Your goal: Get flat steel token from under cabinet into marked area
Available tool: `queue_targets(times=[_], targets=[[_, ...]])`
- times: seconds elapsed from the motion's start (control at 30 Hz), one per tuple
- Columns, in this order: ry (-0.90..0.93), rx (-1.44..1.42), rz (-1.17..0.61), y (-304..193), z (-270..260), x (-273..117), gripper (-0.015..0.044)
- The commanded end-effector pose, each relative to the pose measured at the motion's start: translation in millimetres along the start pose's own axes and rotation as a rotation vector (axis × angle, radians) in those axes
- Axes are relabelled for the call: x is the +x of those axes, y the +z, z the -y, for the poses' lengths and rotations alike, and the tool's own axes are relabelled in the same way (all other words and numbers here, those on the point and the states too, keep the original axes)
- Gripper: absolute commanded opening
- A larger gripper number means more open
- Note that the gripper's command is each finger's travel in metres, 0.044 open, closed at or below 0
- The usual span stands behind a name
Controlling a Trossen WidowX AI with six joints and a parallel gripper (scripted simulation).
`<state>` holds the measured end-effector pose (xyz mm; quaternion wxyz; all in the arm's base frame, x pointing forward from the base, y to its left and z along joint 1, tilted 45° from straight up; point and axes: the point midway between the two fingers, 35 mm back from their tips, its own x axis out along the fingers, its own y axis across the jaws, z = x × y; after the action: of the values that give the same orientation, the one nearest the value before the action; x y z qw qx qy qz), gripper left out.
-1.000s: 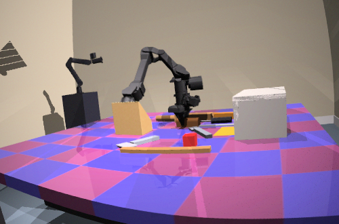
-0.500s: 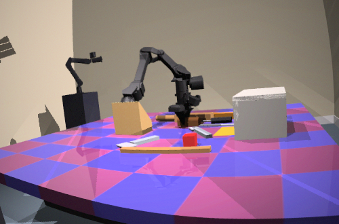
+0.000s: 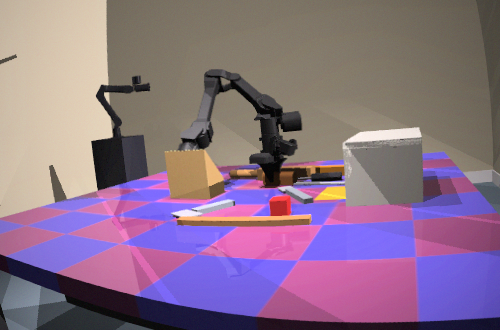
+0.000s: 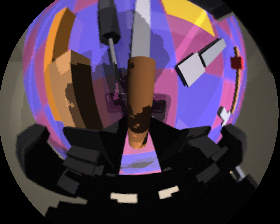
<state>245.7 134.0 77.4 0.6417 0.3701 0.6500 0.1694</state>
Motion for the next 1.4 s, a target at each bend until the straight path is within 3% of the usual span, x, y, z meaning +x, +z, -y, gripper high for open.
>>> queue_targets(times=[0.0,0.17,0.3,0.4,0.93,1.1,1.37], targets=[[0.0,0.0,0.0,0.0,0.0,0.0,0.0079],[0.0,0.0,0.0,0.0,-0.1,-0.1,0.02],[0.0,-0.001,0.0,0.0,-0.2,-0.1,0.02],[0.0,-0.001,0.0,0.0,-0.2,-0.1,0.027],[0.004,-0.001,0.002,-2.9,0.3,4.4,0.027],[0.005,-0.006,0.004,-0.1,-0.8,1.9,0.0139],[0.005,-0.006,0.004,-0.1,-0.8,1.9,0.0085]])
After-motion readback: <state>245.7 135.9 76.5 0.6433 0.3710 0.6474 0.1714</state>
